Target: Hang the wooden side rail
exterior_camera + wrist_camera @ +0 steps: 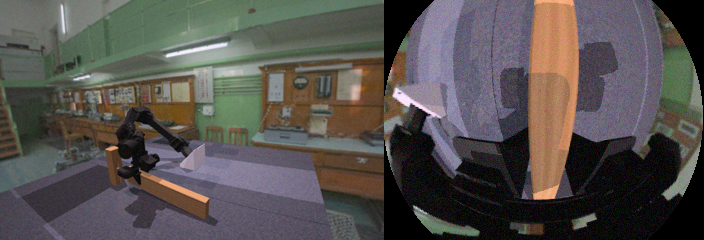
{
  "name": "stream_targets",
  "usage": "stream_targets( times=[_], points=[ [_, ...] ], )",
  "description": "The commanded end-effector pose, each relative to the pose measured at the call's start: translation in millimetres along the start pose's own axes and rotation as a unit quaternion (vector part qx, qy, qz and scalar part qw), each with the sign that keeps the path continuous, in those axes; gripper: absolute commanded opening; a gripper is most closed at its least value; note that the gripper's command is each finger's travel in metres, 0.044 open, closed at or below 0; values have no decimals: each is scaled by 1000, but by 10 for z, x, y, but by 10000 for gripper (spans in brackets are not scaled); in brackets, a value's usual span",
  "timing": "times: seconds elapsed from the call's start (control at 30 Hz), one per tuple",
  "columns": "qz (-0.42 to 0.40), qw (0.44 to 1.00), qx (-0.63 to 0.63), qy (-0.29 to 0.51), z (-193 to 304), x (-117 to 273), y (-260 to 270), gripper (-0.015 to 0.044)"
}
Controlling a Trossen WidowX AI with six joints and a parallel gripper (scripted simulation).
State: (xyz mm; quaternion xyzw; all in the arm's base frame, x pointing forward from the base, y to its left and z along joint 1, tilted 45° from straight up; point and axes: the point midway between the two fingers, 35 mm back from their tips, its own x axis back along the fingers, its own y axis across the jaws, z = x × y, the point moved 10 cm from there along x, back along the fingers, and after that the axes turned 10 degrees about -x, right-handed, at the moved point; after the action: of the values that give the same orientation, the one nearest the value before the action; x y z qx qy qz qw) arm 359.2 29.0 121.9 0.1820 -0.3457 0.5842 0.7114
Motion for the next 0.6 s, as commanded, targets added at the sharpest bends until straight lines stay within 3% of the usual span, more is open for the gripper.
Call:
stream_targets(
  times=[0.0, 0.57],
  points=[
    [5, 1000, -3, -6, 7, 38, -9, 0],
    [5, 1000, -3, -6, 22, 25, -31, 0]
  ],
)
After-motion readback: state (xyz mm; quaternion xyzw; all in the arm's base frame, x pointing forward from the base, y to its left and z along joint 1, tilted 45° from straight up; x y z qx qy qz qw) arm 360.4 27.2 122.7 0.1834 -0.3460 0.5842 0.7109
